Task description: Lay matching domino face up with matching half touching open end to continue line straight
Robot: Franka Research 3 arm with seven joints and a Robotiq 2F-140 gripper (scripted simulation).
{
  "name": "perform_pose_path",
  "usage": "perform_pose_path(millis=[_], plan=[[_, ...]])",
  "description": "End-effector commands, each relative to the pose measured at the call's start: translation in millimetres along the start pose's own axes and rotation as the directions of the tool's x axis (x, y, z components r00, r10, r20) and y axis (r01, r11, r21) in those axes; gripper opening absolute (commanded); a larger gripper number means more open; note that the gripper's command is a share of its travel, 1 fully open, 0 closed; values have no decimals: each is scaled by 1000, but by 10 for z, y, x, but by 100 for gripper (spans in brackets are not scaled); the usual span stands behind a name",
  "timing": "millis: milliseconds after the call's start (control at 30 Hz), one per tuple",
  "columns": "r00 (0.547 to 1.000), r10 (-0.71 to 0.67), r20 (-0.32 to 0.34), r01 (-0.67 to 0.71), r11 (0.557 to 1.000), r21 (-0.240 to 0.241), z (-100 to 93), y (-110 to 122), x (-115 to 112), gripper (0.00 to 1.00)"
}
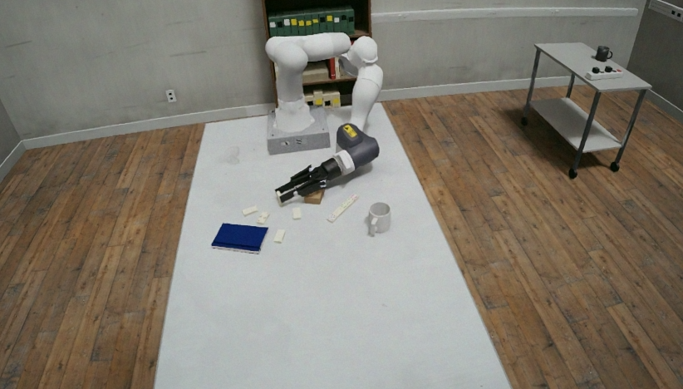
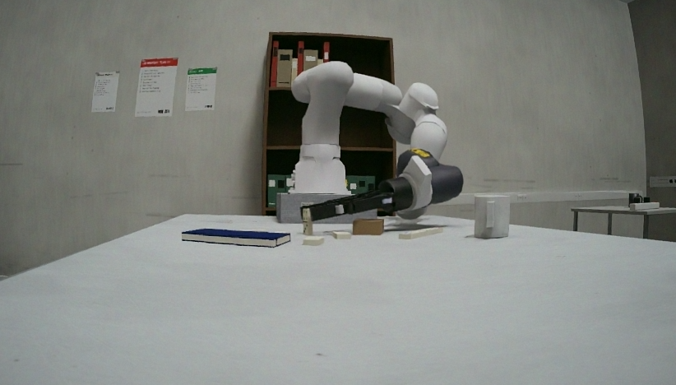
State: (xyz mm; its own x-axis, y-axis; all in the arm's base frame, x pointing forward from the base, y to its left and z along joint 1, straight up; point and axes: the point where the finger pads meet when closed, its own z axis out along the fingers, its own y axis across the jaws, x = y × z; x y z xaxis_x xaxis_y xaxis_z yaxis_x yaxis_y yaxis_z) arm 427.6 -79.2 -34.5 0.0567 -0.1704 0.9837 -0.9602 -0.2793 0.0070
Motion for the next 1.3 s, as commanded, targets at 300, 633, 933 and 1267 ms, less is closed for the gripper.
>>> perform_pose_path(millis=[300,633,933,1267], plan=[[1000,6,-1,-6,1000,-5,12,18,-7,33],[1000,6,-1,-6,1000,-5,12,18,-7,33],[1000,6,-1,-6,1000,-5,-11,18,6,33],[1000,6,-1,-6,1000,-5,-277,17,163,33]])
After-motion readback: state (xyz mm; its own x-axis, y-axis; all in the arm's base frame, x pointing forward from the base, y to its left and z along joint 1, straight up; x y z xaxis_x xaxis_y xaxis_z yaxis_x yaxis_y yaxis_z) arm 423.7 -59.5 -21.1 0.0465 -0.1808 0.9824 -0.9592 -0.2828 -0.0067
